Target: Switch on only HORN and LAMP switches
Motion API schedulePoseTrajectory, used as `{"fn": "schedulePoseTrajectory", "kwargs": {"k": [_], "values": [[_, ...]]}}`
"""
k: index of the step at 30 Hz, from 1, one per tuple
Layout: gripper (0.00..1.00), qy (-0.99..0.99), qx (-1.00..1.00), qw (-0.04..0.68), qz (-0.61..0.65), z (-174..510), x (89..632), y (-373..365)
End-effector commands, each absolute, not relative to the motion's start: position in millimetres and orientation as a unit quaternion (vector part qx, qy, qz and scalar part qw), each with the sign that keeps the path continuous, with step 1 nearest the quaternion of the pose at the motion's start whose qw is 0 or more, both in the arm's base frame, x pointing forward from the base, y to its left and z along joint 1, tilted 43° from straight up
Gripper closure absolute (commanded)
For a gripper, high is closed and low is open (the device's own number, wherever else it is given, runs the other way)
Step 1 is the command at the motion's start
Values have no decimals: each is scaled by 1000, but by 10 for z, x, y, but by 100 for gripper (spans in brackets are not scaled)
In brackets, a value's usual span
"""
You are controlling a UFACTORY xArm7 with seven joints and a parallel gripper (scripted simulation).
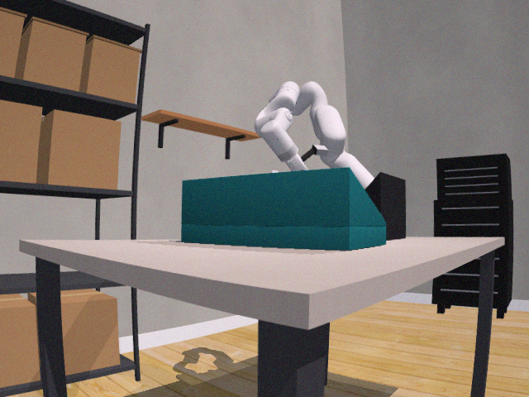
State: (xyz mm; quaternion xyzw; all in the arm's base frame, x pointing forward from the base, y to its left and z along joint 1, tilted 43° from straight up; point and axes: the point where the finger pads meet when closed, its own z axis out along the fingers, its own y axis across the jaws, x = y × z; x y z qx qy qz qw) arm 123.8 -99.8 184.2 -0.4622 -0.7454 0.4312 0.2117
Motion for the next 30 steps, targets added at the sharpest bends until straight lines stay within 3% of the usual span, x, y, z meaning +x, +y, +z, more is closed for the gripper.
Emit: {"fn": "schedulePoseTrajectory", "kwargs": {"k": [1, 4, 5, 10, 14, 30], "values": [[0, -812, -365, 136, 435, 1526, 1638, -520], [0, -814, -362, 134, 435, 1486, 1679, -444], [0, -842, -306, 95, 433, 1339, 1841, -223], [0, -842, -306, 95, 433, 1313, 1864, -178], [0, -878, -213, 32, 427, 1041, 2160, 237], [0, -902, -120, -28, 414, 781, 2445, 648]]}}
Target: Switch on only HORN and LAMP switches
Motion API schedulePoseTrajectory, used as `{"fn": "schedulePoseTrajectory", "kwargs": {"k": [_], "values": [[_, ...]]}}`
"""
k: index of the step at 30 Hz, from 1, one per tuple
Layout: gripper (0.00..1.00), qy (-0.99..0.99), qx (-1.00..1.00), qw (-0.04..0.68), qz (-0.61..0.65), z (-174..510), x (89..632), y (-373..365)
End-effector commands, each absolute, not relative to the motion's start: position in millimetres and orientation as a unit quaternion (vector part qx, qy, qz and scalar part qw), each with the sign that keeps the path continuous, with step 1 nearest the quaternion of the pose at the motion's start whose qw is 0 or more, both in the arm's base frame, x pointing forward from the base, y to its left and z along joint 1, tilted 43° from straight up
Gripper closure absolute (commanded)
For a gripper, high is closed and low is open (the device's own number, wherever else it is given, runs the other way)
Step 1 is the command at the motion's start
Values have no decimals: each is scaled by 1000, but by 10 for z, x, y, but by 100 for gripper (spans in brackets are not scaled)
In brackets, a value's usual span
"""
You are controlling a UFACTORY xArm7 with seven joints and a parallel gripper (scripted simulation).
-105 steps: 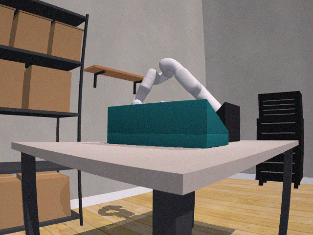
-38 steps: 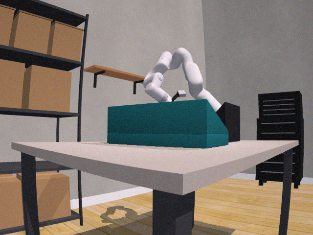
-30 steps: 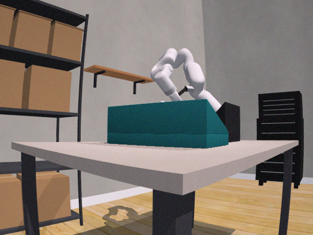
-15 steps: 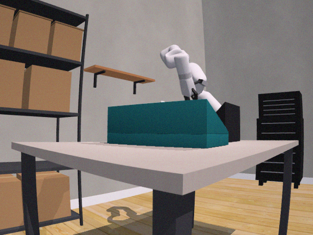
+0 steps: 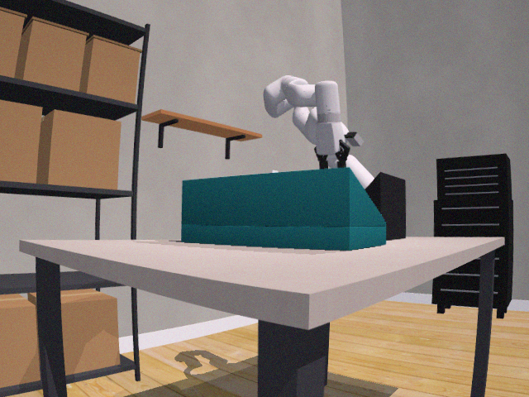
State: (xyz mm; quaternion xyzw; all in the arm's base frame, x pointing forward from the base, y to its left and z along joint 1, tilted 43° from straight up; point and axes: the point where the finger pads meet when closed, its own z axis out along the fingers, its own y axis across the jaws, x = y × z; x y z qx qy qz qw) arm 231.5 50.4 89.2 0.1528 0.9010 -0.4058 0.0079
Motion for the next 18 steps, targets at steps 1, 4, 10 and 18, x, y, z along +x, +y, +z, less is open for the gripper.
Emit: {"fn": "schedulePoseTrajectory", "kwargs": {"k": [1, 4, 10, 18], "values": [[0, 902, 120, 28, -414, 781, 2445, 648], [0, 906, 93, 46, -410, 703, 2530, 765], [0, 910, 67, 63, -404, 618, 2612, 888], [0, 915, -14, 114, -386, 381, 2867, 1247]]}}
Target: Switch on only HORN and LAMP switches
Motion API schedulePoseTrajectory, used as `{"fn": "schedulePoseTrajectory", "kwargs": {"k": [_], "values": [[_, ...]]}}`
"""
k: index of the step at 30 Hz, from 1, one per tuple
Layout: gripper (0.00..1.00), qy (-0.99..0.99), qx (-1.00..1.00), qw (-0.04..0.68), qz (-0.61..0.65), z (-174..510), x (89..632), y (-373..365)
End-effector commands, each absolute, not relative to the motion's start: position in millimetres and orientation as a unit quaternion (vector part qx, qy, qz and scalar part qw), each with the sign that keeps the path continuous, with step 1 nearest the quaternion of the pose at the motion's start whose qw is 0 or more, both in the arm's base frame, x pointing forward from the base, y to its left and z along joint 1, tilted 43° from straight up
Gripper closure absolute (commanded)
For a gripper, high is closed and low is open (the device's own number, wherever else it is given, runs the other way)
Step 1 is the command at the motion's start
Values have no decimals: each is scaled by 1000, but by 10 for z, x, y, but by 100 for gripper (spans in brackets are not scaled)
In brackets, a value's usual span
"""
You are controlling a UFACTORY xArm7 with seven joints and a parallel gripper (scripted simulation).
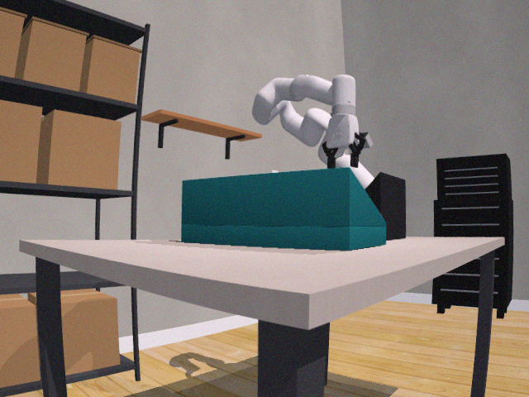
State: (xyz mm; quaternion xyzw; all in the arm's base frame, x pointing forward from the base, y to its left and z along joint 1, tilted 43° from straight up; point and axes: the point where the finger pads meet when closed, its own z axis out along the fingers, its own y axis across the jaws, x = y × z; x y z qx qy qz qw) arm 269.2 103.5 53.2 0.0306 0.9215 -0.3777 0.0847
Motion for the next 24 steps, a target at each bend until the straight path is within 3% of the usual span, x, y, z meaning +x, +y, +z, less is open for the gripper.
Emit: {"fn": "schedulePoseTrajectory", "kwargs": {"k": [1, 24], "values": [[0, 915, -38, 129, -380, 309, 2940, 1356], [0, 900, -170, 210, -342, -74, 3341, 1939]]}}
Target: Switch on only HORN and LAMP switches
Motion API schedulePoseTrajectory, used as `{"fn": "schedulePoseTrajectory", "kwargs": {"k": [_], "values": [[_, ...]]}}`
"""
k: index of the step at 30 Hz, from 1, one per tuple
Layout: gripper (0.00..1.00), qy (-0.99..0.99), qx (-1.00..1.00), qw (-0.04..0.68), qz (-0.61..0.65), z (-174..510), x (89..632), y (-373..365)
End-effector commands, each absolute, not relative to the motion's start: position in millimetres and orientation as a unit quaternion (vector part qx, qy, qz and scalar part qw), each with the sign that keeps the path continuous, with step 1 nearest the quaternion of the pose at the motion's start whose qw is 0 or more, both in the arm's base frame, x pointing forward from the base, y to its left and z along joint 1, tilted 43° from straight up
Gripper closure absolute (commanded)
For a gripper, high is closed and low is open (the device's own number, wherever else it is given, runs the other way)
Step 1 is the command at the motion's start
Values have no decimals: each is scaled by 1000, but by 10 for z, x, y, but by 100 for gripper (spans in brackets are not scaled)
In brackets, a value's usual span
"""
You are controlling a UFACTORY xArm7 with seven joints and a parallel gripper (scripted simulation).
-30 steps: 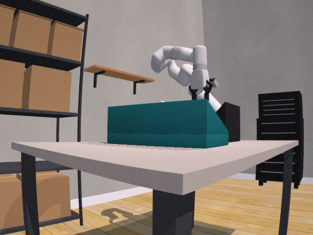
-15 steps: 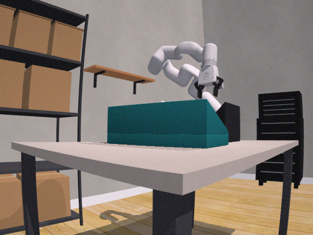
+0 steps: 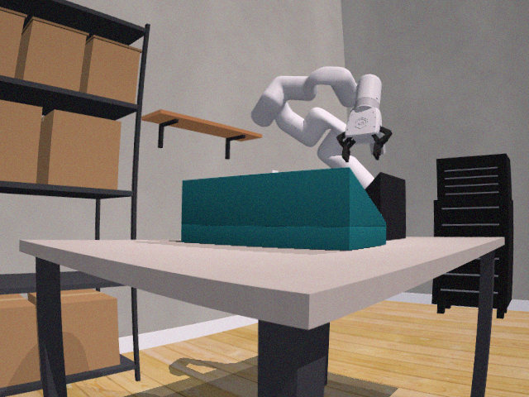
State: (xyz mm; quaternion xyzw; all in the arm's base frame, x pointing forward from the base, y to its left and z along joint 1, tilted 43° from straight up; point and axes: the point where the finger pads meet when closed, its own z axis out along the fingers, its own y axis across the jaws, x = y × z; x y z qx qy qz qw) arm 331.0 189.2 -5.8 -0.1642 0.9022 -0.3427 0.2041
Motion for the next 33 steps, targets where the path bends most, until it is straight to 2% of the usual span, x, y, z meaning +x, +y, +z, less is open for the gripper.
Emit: {"fn": "schedulePoseTrajectory", "kwargs": {"k": [1, 2, 33], "values": [[0, 900, -170, 210, -342, -74, 3341, 1939], [24, 900, -170, 210, -342, -74, 3341, 1939], [24, 900, -170, 210, -342, -74, 3341, 1939]]}}
